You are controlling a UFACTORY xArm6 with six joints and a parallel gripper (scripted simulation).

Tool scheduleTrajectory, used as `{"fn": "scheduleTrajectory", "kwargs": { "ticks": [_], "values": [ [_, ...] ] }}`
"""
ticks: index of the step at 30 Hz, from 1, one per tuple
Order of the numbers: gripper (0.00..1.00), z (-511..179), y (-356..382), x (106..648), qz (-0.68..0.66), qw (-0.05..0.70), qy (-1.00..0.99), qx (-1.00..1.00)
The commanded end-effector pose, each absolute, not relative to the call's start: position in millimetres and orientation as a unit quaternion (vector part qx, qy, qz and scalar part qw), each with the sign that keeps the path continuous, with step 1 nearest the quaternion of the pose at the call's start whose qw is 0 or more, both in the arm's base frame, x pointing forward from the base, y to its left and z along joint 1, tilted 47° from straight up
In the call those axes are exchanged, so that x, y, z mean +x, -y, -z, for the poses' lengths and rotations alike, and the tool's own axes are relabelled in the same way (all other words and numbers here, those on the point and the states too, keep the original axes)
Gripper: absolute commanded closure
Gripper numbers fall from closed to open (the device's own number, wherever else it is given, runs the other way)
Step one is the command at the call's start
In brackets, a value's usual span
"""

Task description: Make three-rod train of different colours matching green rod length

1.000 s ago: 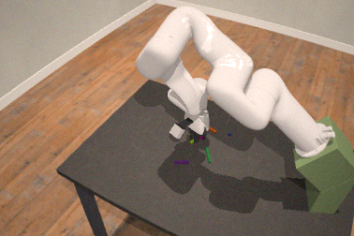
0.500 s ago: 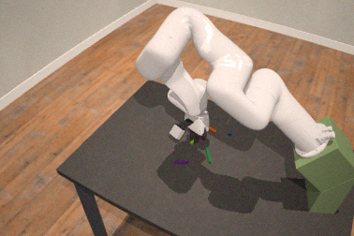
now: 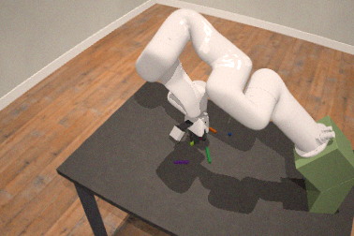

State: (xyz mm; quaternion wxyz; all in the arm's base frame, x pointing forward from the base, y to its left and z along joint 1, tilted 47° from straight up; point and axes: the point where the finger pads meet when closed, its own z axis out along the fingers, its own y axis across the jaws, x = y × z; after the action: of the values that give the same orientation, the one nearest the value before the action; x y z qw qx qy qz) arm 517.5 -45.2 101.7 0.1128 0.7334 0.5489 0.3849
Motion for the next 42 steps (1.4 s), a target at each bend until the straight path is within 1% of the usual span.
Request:
{"fn": "scheduleTrajectory", "kwargs": {
  "ticks": [1,31,32,36,37,39,40,42],
  "values": [
    [0.96,-102.4,45.6,517.9,-0.385,0.114,-0.549,0.733],
    [0.96,-102.4,45.6,517.9,-0.385,0.114,-0.549,0.733],
    [0.92,-102.4,45.6,517.9,-0.385,0.114,-0.549,0.733],
    [0.92,-102.4,45.6,517.9,-0.385,0.114,-0.549,0.733],
    [0.88,-102.4,45.6,517.9,-0.385,0.114,-0.549,0.733],
    [0.88,-102.4,45.6,517.9,-0.385,0.114,-0.549,0.733],
    [0.84,-102.4,45.6,517.9,-0.385,0.114,-0.549,0.733],
    [0.84,-102.4,45.6,517.9,-0.385,0.114,-0.549,0.733]
  ]
}}
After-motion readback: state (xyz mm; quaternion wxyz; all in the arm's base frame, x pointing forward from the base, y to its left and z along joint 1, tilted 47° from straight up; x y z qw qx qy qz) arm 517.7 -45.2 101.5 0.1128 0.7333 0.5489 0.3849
